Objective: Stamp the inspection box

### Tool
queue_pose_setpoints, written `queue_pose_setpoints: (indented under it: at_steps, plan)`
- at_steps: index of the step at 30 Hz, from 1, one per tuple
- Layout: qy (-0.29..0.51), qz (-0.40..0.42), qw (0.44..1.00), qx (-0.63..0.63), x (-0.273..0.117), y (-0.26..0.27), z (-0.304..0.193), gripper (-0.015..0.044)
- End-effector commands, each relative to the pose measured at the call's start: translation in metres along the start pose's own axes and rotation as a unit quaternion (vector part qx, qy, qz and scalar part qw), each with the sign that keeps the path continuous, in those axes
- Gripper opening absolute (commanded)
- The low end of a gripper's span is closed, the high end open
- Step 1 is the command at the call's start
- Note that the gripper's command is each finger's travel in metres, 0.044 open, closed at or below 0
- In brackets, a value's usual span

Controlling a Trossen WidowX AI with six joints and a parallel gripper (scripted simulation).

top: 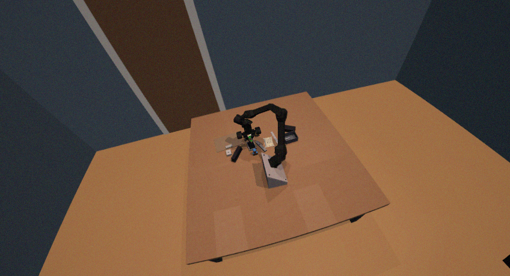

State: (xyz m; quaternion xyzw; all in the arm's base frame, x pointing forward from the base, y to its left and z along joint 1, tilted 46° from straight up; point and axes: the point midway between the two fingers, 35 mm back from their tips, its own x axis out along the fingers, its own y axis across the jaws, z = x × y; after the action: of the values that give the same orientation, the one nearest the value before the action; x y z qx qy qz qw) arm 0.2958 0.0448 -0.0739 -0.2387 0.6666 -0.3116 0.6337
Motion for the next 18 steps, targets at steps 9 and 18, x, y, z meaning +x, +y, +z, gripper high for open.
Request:
queue_pose_setpoints:
  at_steps: [9,18]
  plan:
    - [-0.001,0.005,0.997,0.081,-0.011,-0.023,0.007,0.0]
    - [-0.001,0.006,0.972,0.233,-0.012,-0.073,0.012,0.0]
